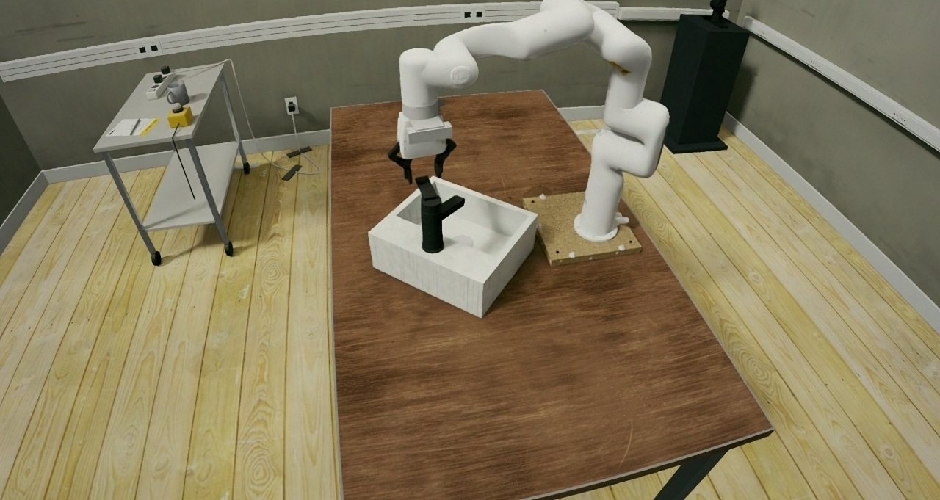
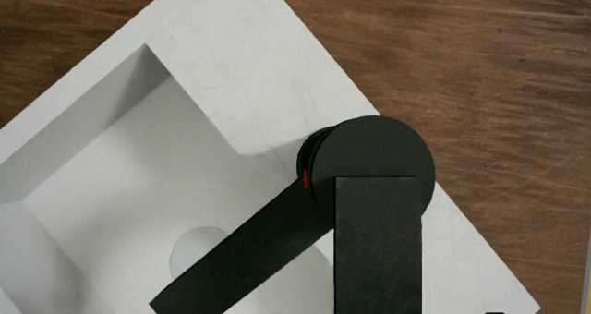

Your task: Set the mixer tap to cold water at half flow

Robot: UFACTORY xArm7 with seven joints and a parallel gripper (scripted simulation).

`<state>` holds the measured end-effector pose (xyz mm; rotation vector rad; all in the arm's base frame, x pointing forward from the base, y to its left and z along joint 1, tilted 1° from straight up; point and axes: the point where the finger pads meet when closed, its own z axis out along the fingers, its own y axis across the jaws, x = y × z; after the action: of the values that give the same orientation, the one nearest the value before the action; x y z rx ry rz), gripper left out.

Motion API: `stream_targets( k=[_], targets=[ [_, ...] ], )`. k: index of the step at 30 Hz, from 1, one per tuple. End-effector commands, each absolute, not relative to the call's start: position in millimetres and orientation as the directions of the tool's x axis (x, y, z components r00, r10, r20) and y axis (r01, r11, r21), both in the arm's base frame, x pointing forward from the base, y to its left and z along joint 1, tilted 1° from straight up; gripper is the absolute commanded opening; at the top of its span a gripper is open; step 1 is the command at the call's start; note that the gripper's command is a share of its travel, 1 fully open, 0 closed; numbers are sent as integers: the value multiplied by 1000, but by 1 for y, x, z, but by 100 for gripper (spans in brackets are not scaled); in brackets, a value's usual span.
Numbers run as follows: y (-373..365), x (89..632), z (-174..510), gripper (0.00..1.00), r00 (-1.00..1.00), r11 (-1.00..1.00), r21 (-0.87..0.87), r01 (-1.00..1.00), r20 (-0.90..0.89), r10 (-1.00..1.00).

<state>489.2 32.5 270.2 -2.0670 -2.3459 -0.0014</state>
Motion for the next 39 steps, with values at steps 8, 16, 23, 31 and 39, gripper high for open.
stream_targets(
  k=[8,16,23,31,39],
  targets=[
    [33,490,272,69,-126,126,-5,992,12,992],
    [33,490,270,69,-126,126,-5,992,12,992],
    [33,490,266,69,-126,126,-5,992,12,992],
    [33,490,258,69,-126,126,-5,992,12,992],
    [33,490,251,69,-126,126,-5,992,12,992]
  ],
)
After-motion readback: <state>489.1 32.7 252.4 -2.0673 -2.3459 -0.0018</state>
